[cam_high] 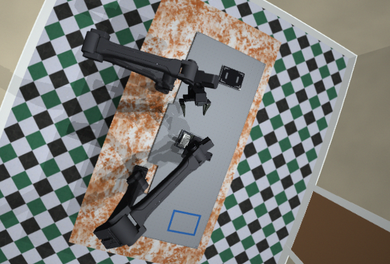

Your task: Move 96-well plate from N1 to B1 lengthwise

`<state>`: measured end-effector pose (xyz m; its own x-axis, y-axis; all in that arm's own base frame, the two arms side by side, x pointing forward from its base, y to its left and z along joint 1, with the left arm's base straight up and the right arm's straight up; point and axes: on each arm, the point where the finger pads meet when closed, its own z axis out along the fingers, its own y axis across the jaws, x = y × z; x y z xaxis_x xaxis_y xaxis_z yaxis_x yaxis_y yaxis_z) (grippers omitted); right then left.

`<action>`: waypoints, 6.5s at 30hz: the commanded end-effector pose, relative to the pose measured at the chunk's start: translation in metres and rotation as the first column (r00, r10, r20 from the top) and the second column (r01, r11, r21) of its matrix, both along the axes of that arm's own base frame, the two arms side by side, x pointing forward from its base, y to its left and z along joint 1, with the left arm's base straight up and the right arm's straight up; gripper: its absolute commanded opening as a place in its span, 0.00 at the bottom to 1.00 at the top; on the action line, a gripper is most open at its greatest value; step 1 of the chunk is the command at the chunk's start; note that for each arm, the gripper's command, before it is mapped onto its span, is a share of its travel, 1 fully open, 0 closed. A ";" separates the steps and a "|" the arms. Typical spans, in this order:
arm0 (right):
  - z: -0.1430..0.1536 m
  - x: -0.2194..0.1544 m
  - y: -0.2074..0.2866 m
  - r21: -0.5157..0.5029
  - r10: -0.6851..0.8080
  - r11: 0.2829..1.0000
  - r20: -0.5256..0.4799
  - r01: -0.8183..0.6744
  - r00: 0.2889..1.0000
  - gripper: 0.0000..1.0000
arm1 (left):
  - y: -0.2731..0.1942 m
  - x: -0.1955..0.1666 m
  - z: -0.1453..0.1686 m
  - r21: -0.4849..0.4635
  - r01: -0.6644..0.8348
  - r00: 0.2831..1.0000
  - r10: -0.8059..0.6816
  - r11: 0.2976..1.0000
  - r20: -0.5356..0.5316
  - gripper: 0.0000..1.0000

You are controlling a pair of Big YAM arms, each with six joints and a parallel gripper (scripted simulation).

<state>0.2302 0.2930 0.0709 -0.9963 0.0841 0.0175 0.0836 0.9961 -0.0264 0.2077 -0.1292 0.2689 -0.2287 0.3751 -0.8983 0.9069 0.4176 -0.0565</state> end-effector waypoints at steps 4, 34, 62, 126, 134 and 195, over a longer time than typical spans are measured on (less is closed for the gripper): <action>0.003 0.025 0.029 0.052 -0.028 0.998 0.040 0.026 0.999 1.00 | 0.004 0.008 -0.008 -0.011 -0.041 0.999 0.041 0.999 -0.015 1.00; -0.027 0.020 0.023 0.042 -0.021 0.999 0.032 0.020 0.999 1.00 | 0.010 0.014 -0.008 -0.013 -0.087 0.996 0.087 0.996 -0.017 1.00; 0.043 0.022 0.023 0.059 -0.012 0.998 0.046 0.009 0.999 0.79 | 0.010 0.014 -0.008 -0.013 -0.087 0.996 0.087 0.996 -0.017 1.00; 0.016 0.162 -0.491 -0.004 0.152 0.988 0.029 -0.152 0.988 0.79 | -0.415 0.161 -0.014 -0.142 -0.064 0.982 0.088 0.988 0.168 1.00; 0.013 0.168 -0.524 -0.005 0.111 0.994 0.027 -0.111 0.993 0.79 | -0.498 0.127 -0.015 -0.269 -0.047 0.981 0.096 0.962 0.171 1.00; -0.011 0.174 -0.523 -0.048 0.129 0.991 0.073 -0.126 0.989 0.79 | -0.494 0.134 -0.018 -0.259 -0.058 0.980 0.104 0.964 0.168 1.00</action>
